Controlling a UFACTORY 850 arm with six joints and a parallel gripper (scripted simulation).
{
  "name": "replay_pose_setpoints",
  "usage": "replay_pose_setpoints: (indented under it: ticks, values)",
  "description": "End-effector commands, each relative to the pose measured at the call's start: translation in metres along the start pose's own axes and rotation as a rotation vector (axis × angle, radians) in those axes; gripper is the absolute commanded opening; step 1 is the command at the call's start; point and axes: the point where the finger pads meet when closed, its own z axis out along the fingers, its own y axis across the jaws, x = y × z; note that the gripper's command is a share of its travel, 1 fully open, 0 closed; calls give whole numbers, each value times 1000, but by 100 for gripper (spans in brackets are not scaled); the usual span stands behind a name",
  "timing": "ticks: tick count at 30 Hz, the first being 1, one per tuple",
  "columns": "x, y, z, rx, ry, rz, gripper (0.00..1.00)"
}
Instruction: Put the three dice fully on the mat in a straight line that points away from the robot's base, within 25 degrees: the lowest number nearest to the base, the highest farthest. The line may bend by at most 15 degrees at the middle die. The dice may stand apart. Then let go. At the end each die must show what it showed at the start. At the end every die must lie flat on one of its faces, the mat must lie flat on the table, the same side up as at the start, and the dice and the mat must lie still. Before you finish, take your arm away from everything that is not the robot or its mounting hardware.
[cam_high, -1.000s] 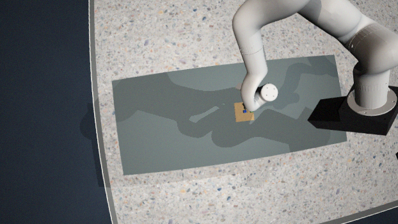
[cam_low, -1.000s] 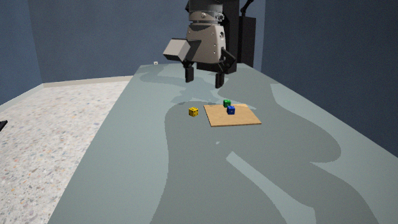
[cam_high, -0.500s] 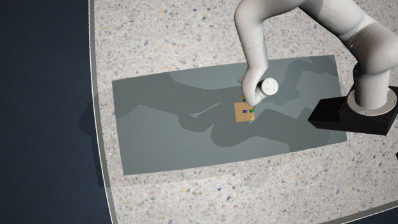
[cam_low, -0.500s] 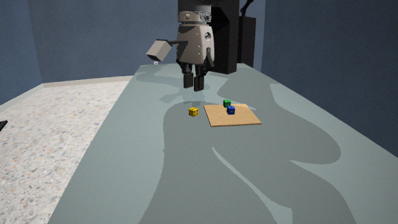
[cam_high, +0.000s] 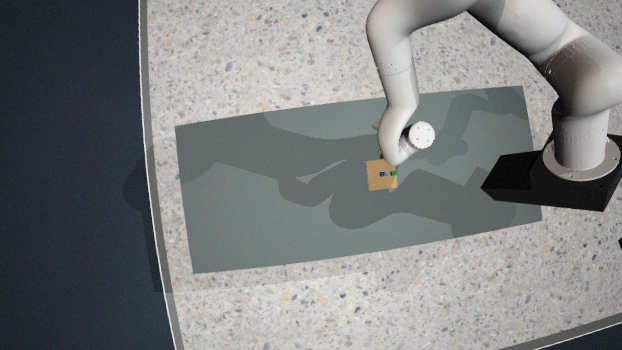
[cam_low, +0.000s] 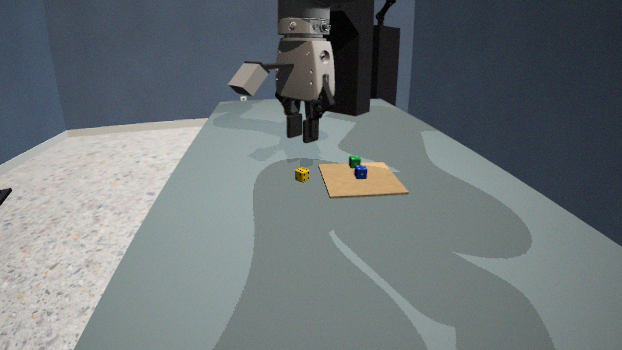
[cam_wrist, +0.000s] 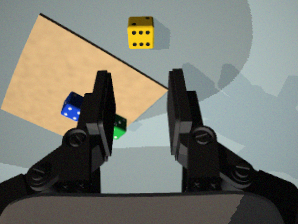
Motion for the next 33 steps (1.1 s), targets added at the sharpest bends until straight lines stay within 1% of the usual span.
replay_pose_setpoints:
  ticks: [1, 20, 33]
  values:
    - [0, 0, 0, 1, 0, 0, 36]
    - [0, 0, 1, 1, 0, 0, 36]
    - [0, 0, 13, 1, 0, 0, 36]
